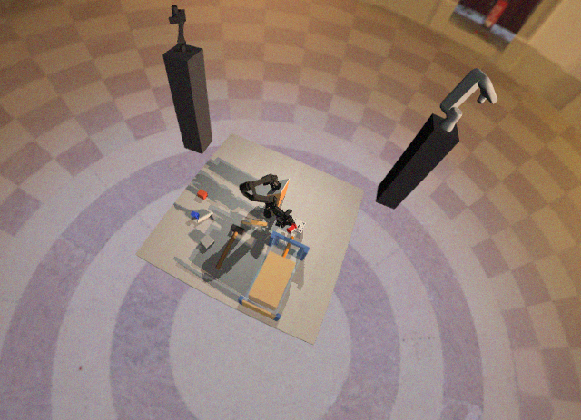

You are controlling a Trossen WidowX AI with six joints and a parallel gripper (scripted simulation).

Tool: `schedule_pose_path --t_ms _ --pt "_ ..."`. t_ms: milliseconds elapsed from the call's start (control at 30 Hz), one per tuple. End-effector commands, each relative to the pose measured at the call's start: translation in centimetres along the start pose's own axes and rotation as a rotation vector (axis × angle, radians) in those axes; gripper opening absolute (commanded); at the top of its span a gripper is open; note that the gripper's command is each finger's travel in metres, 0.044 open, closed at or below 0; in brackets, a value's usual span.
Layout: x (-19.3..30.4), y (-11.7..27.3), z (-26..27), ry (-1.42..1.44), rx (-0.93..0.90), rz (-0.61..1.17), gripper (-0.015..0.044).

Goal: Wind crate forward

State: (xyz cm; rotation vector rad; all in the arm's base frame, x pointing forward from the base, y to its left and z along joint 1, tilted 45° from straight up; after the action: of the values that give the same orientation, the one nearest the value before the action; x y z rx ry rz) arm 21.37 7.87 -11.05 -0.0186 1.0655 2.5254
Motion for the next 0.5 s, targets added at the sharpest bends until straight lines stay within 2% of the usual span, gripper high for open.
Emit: schedule_pose_path --t_ms 0,467 --pt "0.43 0.17 -0.15 0.0 -0.007 0.006 0.0" --pt "0.64 0.19 -0.39 0.0 -0.008 -0.008 0.0"
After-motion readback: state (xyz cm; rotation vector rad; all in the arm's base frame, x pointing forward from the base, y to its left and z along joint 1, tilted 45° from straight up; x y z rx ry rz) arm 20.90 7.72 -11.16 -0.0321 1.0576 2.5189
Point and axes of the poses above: the point midway between the two fingers, 35 mm back from their tips, its own y axis back along the fingers, its own z axis across the jaws, x = y × z, the point moved 6 cm from there along y, back along the fingers, and after that the axes turned 3 degrees about -y, right-handed, at the moved point
